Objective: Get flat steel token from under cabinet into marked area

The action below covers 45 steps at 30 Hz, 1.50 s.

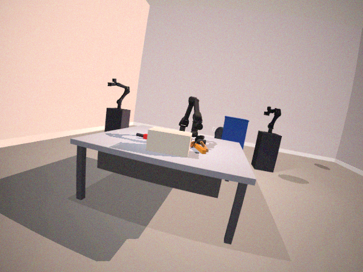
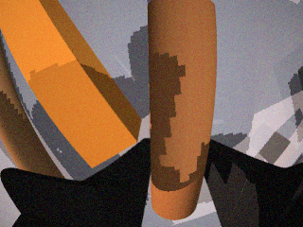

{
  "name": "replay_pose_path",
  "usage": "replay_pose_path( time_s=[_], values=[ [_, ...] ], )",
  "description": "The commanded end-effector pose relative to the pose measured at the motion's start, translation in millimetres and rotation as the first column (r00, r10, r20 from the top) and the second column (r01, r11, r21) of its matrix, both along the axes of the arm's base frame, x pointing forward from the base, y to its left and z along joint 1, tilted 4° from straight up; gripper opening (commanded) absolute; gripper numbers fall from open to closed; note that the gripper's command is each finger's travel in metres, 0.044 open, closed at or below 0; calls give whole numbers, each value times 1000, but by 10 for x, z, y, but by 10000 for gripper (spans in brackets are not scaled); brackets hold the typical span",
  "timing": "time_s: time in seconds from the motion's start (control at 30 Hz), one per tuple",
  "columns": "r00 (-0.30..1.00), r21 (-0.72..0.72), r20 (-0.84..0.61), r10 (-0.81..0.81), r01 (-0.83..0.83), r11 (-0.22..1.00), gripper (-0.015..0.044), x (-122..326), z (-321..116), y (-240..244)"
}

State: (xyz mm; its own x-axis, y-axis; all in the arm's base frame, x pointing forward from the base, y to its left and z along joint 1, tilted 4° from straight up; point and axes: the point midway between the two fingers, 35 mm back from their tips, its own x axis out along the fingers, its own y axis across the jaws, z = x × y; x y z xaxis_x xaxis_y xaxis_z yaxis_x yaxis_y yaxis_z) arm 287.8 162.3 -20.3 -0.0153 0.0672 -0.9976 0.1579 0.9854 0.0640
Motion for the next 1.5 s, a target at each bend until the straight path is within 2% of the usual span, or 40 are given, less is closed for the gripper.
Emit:
replay_pose_path(
  time_s=[0.0, 1.47],
  values=[
    [1000, 0, 4, 0, 0, 1000, 0, 76, -1, -10],
    [1000, 0, 9, 0, 0, 1000, 0, 581, 3, -83]
  ],
)
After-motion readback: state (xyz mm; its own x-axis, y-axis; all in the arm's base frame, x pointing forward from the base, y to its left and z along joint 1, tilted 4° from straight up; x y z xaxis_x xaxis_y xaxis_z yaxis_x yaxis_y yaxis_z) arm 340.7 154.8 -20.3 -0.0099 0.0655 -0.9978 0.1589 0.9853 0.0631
